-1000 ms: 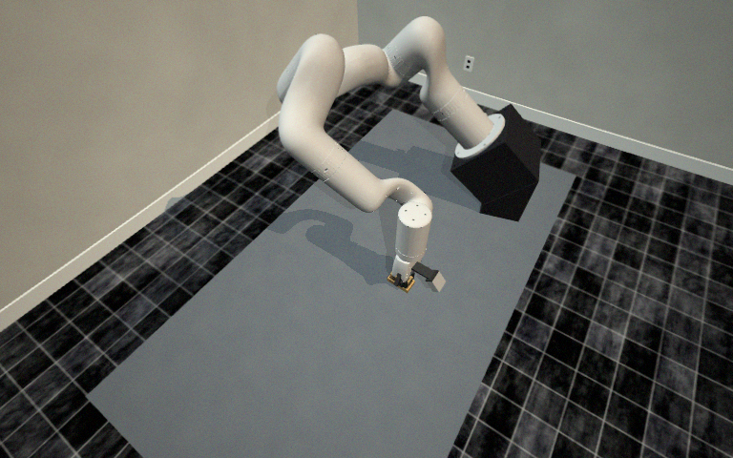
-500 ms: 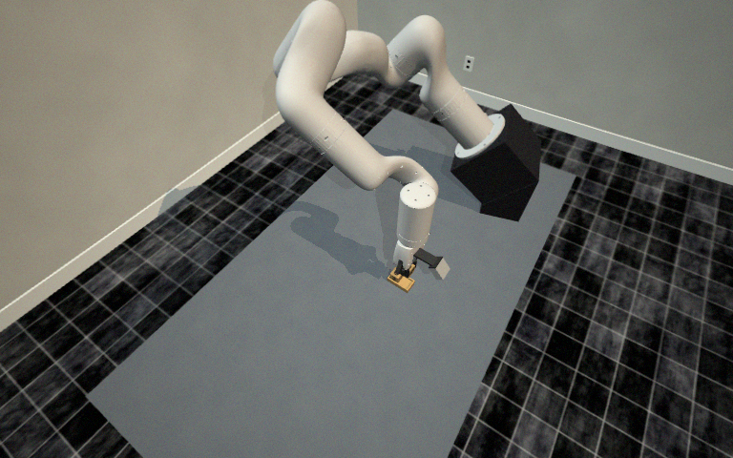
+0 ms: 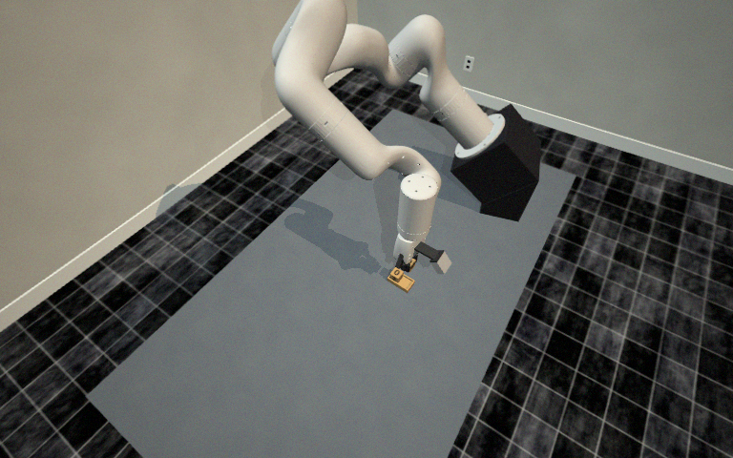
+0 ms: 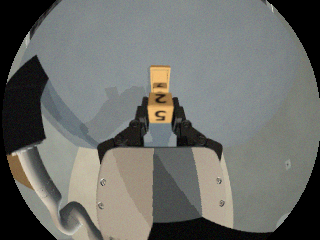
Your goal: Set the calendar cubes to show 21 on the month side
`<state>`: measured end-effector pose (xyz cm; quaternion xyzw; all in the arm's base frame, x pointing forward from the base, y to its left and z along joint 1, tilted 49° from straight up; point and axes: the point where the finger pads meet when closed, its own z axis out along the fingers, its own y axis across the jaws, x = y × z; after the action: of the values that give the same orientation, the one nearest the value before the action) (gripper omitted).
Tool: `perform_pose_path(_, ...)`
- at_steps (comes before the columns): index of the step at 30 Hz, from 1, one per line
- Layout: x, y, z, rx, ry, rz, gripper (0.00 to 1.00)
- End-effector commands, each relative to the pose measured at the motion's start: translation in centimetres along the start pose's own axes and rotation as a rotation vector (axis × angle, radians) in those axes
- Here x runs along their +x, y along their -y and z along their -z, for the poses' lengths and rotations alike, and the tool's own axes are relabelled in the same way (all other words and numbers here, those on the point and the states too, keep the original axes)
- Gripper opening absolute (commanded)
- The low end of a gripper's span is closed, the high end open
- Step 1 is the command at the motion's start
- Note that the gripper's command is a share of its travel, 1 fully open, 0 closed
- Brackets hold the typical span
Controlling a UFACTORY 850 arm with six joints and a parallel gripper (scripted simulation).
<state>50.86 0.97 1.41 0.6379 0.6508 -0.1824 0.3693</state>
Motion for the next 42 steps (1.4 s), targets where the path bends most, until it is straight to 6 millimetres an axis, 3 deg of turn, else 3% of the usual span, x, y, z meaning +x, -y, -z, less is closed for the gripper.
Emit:
perform_pose_path(1, 0.0, -0.1, 0.1, -0.001, -0.001, 0.002, 0.29)
perform_pose_path(9, -0.9, -0.2, 0.0, -0.001, -0.001, 0.111, 0.29)
perform_pose_path(24, -5.4, -0.5, -0.4, -0.002, -0.003, 0.659, 0.29)
perform_pose_path(27, -5.4, -0.5, -0.4, -0.002, -0.003, 0.666, 0.29)
perform_pose_path(29, -6.5, -0.5, -0.5, -0.002, -0.003, 0.801, 0.29)
perform_pose_path(42, -9.6, -0.3, -0.7, -0.002, -0.002, 1.187, 0.29)
